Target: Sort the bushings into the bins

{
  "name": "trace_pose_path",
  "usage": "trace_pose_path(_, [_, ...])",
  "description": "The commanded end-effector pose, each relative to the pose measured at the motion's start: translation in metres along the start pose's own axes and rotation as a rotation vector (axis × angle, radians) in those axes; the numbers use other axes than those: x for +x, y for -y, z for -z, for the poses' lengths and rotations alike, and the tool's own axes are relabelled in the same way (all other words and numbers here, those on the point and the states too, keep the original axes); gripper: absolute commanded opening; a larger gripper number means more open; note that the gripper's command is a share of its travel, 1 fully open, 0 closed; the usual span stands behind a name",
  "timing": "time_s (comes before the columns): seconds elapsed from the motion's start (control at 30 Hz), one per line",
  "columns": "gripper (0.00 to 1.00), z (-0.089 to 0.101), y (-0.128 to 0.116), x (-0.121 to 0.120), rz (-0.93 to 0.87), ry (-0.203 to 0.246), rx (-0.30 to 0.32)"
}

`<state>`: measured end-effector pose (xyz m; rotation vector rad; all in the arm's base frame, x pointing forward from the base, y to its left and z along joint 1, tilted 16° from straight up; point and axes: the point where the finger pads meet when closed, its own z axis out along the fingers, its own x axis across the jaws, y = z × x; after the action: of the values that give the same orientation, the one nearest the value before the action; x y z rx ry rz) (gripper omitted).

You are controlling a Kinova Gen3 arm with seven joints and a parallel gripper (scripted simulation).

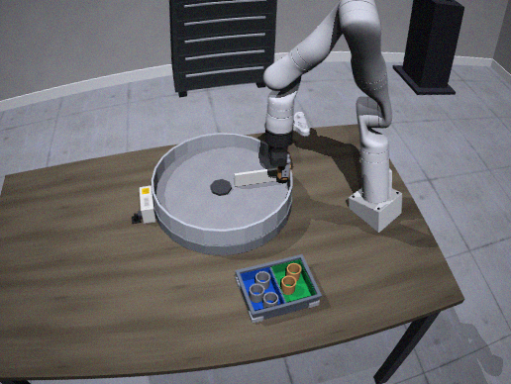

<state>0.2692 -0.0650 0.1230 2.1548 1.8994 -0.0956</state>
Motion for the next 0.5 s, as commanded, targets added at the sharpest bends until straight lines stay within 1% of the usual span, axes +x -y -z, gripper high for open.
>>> trace_pose_path(0.0, [0.0, 0.0017, -0.0003, 0.0001, 0.003, 0.001, -0.001])
trace_pose_path(0.47, [0.0, 0.0052, -0.0003, 0.0001, 0.002, 0.0, -0.001])
